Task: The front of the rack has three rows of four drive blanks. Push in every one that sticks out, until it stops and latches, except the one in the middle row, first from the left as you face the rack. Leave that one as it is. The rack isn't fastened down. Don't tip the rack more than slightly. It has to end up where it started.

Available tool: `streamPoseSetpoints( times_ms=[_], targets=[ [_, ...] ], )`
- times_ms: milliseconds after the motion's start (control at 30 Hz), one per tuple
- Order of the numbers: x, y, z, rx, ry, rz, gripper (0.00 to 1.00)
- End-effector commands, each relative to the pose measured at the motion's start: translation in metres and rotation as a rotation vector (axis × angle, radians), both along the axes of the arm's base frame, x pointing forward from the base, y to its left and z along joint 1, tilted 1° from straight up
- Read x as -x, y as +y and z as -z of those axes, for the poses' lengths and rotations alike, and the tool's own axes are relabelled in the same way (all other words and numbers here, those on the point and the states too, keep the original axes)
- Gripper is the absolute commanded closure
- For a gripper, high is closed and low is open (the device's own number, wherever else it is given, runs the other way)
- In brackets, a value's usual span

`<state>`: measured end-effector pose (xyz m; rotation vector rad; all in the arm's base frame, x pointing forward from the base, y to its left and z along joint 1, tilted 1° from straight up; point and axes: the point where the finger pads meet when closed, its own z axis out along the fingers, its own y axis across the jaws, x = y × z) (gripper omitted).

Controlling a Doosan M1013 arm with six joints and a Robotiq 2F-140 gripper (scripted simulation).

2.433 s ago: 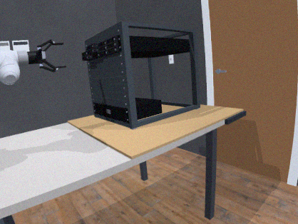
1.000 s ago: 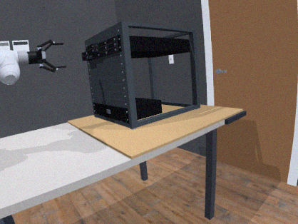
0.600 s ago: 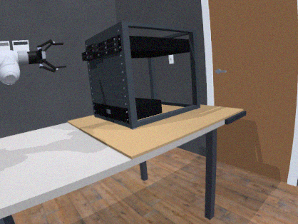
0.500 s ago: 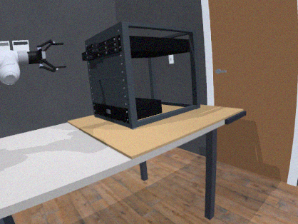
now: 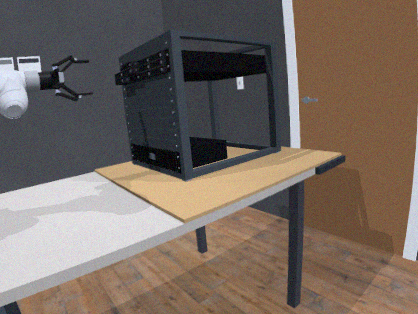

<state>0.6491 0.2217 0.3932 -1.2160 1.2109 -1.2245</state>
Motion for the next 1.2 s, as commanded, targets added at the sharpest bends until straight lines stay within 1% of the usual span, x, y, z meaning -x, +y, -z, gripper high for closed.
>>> streamPoseSetpoints(
  times_ms=[0, 433, 467, 1167],
  targets=[
    [-0.0001, 0.0001, -0.0006, 0.000, -0.001, 0.000, 0.00],
    [-0.0001, 0.0001, -0.0006, 0.000, -0.001, 0.000, 0.00],
    [-0.0001, 0.0001, -0.0006, 0.000, -0.001, 0.000, 0.90],
    [-0.0001, 0.0001, -0.0006, 0.000, -0.001, 0.000, 0.90]
  ],
)
